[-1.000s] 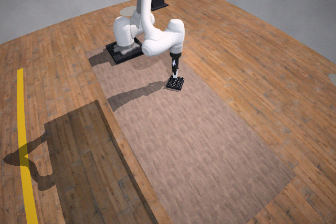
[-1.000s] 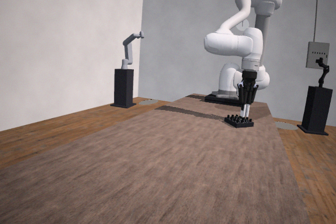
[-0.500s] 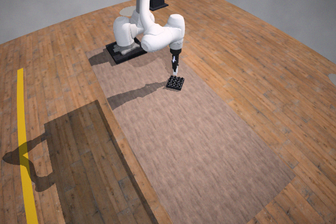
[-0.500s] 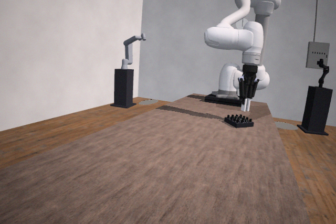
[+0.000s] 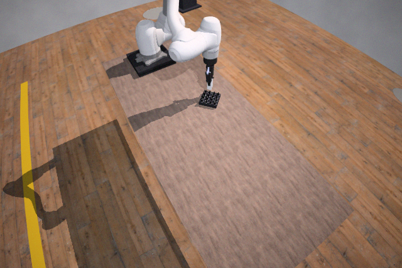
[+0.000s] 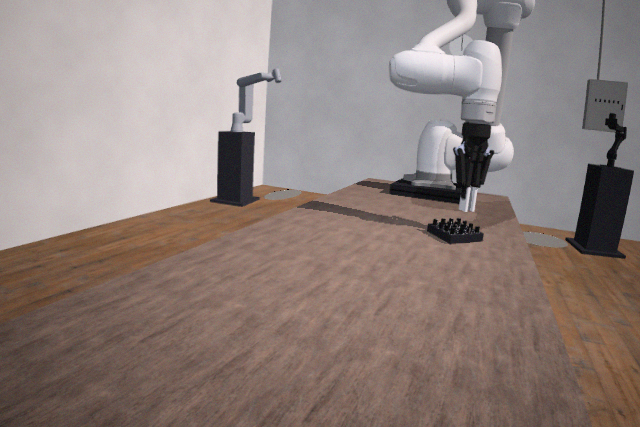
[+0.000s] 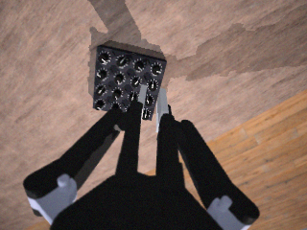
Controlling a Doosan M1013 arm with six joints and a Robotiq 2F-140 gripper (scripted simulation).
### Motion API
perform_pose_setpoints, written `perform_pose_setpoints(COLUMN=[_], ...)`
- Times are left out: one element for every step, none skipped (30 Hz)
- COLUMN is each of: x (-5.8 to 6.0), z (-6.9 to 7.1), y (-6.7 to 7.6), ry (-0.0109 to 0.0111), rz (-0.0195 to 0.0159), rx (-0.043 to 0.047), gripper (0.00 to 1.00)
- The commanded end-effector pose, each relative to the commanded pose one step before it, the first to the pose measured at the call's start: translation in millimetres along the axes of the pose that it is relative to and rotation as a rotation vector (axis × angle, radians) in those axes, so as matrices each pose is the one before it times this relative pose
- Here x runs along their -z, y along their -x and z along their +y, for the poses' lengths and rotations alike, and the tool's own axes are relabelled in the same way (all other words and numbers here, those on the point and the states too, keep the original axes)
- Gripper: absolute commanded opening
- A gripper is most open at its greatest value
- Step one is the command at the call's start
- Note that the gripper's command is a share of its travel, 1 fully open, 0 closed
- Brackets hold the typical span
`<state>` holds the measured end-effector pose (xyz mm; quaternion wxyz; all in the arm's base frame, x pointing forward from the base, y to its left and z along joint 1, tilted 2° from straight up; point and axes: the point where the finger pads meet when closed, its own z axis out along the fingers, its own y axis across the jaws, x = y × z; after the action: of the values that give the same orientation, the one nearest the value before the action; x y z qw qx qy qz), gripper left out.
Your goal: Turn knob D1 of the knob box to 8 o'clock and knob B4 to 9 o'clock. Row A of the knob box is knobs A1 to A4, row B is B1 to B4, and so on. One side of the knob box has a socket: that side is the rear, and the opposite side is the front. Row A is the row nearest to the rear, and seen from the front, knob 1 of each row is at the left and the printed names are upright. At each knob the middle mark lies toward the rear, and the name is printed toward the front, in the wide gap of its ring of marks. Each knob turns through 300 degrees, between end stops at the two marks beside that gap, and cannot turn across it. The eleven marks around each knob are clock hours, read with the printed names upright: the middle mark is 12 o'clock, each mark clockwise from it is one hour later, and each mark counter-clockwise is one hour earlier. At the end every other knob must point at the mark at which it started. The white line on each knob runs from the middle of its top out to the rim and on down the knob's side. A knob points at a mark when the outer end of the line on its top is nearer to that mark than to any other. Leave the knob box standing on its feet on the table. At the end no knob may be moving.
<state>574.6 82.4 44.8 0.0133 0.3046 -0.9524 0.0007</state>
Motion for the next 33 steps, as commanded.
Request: perform_pose_setpoints(x=[0.15, 0.06, 0.08, 0.11, 0.14, 0.18, 0.21, 0.25, 0.28, 0.18, 0.16, 0.18, 0.19, 0.19, 0.18, 0.0, 0.0, 0.43, 0.25, 0.14, 0.17, 0.18, 0.19, 0.18, 0.18, 0.18, 0.18, 0.18, 0.18, 0.18, 0.18, 0.18, 0.0], z=[0.0, 0.0, 0.0, 0.0, -0.01, -0.01, -0.01, -0.01, -0.01, -0.01, -0.01, -0.01, -0.01, -0.01, -0.01, 0.0, 0.0, -0.01, -0.01, 0.0, -0.01, -0.01, -0.01, -0.01, -0.01, -0.01, -0.01, -0.01, -0.01, -0.01, -0.01, -0.01, 0.0], y=[-0.01, 0.0, 0.0, 0.0, 0.0, 0.0, 0.0, 0.0, 0.0, 0.0, 0.0, 0.0, 0.0, 0.0, 0.0, 0.0, 0.0, 0.0, 0.0, 0.0, 0.0, 0.0, 0.0, 0.0, 0.0, 0.0, 0.0, 0.0, 0.0, 0.0, 0.0, 0.0, 0.0], ry=[-0.00001, 0.0, 0.0, 0.0, 0.0, 0.0, 0.0, 0.0, 0.0, 0.0, 0.0, 0.0, 0.0, 0.0, 0.0, 0.0, 0.0, 0.00001, 0.0, 0.0, 0.0, 0.0, 0.0, 0.0, 0.0, 0.0, 0.0, 0.0, 0.0, 0.0, 0.0, 0.0, 0.0], rz=[-0.0001, 0.0, 0.0, 0.0, 0.0, 0.0, 0.0, 0.0, 0.0, 0.0, 0.0, 0.0, 0.0, 0.0, 0.0, 0.0, 0.0, 0.0, 0.0, 0.0, 0.0, 0.0, 0.0, 0.0, 0.0, 0.0, 0.0, 0.0, 0.0, 0.0, 0.0, 0.0, 0.0], rx=[-0.00783, -0.00921, -0.01322, -0.01773, -0.02265, -0.0279, -0.03339, -0.03905, -0.04481, -0.02847, -0.02583, -0.02844, -0.02929, -0.02924, -0.02908, 0.0, 0.0, -0.06753, -0.04006, -0.02217, -0.02609, -0.02856, -0.02917, -0.02904, -0.02893, -0.02889, -0.02884, -0.02888, -0.02888, -0.02884, -0.02888, -0.02888, 0.0], gripper=[0.12, 0.12, 0.12, 0.12, 0.12, 0.12, 0.12, 0.12, 0.12, 0.12, 0.12, 0.12, 0.12, 0.12, 0.12, 0.12, 0.12, 0.12, 0.12, 0.12, 0.12, 0.12, 0.12, 0.12, 0.12, 0.12, 0.12, 0.12, 0.12, 0.12, 0.12, 0.12, 0.12])
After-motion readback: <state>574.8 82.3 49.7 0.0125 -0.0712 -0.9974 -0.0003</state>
